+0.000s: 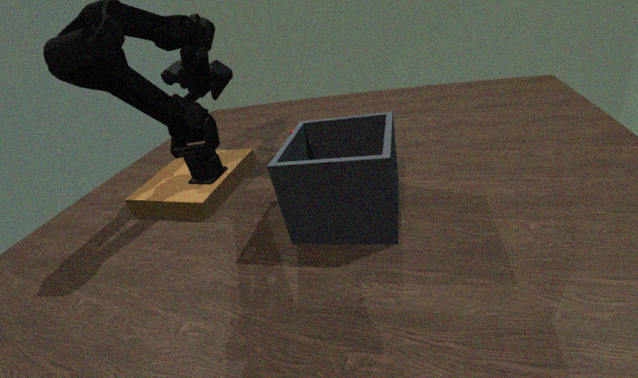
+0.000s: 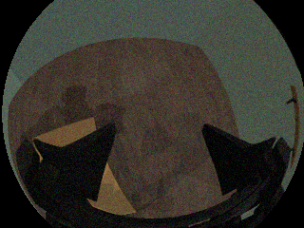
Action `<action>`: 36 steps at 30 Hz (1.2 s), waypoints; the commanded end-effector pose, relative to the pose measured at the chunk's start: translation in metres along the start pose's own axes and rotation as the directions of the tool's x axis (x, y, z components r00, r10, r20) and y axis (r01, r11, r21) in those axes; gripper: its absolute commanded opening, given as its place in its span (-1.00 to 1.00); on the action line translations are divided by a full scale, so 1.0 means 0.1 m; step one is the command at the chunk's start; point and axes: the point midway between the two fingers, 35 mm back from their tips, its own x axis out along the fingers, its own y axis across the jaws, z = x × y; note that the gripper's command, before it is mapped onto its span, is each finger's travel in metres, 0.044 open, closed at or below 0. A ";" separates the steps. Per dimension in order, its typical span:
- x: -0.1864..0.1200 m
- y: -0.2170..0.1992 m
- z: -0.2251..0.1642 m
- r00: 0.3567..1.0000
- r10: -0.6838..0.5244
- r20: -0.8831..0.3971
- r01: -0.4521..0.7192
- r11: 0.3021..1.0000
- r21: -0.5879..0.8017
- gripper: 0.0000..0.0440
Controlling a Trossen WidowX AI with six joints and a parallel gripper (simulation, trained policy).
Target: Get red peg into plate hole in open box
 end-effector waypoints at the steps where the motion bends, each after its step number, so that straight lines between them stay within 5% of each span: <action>1: -0.02 -0.05 -0.07 0.999 -0.011 -0.041 0.015 0.995 0.101 1.00; 17: -0.20 -0.29 -0.42 0.974 -0.066 -0.218 0.181 0.803 0.568 1.00; 36: -0.47 -0.49 -0.82 0.911 -0.080 -0.405 0.411 0.283 0.867 1.00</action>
